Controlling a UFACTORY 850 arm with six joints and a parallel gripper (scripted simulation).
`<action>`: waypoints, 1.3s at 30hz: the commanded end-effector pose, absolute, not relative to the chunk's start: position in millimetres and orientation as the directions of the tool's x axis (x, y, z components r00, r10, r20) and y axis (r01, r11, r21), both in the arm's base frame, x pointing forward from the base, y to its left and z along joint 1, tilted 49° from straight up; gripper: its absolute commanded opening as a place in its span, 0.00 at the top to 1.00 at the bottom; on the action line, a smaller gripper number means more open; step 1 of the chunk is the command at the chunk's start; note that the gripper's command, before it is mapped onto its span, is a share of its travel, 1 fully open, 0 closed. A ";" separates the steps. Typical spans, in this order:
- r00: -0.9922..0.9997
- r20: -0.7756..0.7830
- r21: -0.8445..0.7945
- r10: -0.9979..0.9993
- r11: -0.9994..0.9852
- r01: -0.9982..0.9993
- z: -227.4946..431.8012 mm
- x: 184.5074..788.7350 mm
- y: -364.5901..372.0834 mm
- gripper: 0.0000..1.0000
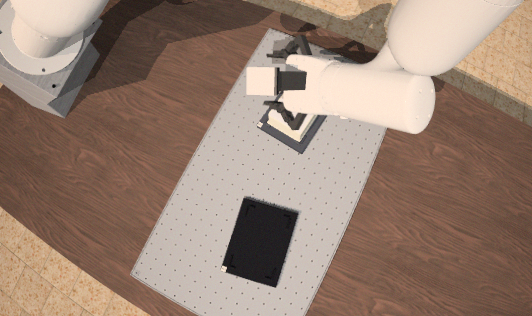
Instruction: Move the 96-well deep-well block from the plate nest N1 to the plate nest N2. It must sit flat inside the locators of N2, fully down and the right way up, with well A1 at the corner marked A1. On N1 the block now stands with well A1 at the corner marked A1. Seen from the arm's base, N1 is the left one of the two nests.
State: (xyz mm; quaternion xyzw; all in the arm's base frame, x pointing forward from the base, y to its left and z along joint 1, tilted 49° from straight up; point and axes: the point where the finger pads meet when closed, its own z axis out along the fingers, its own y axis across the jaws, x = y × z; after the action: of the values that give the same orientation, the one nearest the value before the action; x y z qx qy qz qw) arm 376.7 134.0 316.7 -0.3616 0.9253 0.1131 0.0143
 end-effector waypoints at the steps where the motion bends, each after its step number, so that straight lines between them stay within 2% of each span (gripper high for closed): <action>1: -0.678 -0.095 0.146 -0.729 0.663 -0.734 311.8 374.6 122.2 0.00; 15: -0.328 0.028 -0.043 -0.944 0.326 -0.944 301.4 378.4 81.9 0.00; 17: -0.328 0.028 -0.043 -0.944 0.326 -0.944 301.4 378.4 81.9 0.00; 27: -0.045 0.155 -0.121 -0.987 0.026 -0.992 300.7 388.5 60.0 0.00; 39: 0.232 0.294 -0.143 -0.927 -0.283 -0.948 303.8 401.5 46.2 0.00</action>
State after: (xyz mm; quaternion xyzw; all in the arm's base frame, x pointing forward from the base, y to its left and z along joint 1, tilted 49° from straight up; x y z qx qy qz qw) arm 399.3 48.6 303.0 -0.7537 0.6419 -0.1384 -0.0265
